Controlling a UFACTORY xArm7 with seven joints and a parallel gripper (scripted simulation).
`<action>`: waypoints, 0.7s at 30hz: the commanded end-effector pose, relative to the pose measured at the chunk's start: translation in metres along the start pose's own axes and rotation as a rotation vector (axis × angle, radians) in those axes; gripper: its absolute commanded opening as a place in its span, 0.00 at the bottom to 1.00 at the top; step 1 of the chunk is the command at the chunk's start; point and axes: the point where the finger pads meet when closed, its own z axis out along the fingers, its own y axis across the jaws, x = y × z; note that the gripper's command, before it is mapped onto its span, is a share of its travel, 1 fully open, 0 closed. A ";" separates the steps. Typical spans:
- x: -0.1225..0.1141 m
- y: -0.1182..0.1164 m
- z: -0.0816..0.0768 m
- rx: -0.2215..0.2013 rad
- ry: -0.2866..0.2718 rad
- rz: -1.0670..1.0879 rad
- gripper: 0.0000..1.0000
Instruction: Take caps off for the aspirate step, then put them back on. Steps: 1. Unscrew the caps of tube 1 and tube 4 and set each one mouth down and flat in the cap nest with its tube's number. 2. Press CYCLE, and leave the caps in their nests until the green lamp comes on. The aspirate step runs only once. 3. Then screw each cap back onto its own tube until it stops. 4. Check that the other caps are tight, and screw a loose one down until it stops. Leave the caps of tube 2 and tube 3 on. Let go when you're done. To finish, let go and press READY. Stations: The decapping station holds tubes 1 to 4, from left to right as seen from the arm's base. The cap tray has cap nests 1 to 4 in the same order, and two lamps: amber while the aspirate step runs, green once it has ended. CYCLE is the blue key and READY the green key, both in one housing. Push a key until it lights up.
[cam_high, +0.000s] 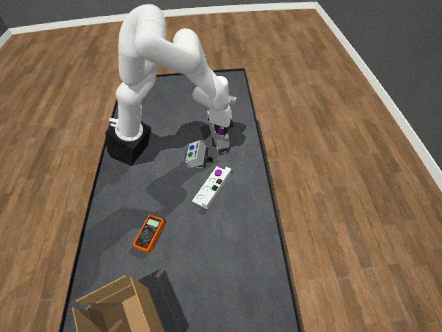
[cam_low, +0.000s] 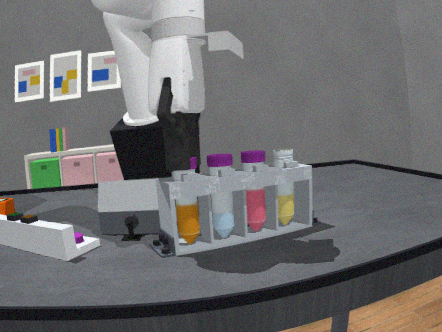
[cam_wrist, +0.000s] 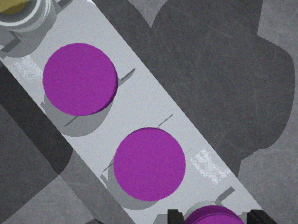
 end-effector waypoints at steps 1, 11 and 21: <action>0.001 0.002 -0.001 0.002 0.005 -0.254 0.00; 0.001 0.002 -0.001 -0.001 0.005 -0.613 0.00; 0.001 0.002 -0.002 -0.004 0.004 -1.085 0.00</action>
